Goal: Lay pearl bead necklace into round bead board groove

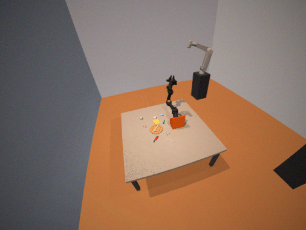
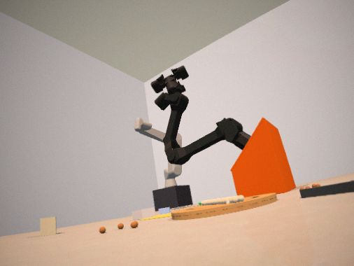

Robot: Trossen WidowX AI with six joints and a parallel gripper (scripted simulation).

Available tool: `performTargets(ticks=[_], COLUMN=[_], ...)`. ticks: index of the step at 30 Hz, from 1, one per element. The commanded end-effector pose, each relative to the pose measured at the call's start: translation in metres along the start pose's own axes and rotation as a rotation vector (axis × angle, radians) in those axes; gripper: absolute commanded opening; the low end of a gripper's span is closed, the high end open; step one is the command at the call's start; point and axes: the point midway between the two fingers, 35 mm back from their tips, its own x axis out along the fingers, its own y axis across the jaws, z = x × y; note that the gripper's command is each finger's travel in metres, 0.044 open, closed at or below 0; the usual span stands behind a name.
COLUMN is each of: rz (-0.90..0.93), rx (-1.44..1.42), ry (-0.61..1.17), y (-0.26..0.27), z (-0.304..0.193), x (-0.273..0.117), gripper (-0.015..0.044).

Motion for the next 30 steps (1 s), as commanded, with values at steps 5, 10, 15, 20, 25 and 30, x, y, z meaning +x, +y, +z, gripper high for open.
performTargets(ticks=[5,10,15,20,25,30], rz=[0.13,0.195,0.255,0.311,0.362,0.405], rx=[0.013,0.012,0.01,0.009,0.005,-0.004], ry=[0.158,0.25,0.344,0.439,0.535,0.634], y=[0.048,0.072,0.094,0.114,0.131,0.144], z=[-0.044,-0.07,-0.096,-0.122,-0.148,-0.175], x=[0.004,0.0,-0.008,-0.018,-0.031,-0.046], gripper=[0.025,0.025,0.025,0.025,0.025,0.025])
